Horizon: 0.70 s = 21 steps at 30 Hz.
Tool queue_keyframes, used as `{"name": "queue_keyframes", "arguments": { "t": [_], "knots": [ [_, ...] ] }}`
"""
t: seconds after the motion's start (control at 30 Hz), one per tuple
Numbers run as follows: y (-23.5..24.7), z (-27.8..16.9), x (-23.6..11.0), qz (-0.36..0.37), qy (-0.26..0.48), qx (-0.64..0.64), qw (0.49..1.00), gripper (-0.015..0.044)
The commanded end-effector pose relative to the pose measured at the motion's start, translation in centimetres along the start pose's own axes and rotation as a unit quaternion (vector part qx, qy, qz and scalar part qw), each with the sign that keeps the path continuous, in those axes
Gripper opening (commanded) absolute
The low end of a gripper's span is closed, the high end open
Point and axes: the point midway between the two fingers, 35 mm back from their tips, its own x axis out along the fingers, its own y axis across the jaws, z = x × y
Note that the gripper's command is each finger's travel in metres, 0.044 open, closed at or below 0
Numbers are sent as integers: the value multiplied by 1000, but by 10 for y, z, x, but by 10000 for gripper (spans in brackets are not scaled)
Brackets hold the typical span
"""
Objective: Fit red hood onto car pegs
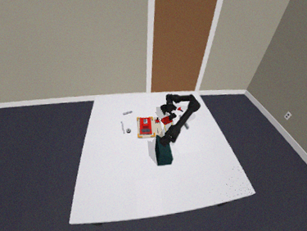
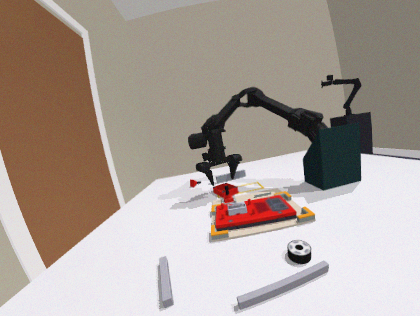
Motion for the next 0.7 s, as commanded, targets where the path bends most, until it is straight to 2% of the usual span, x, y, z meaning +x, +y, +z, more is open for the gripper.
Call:
{"name": "queue_keyframes", "arguments": {
  "t": [0.0, 0.67],
  "knots": [
    [0, -1, 3, 0, 0, -4, 1000, 440],
    [-2, -2, 15, 0, 0, -4, 1000, 440]
  ]
}}
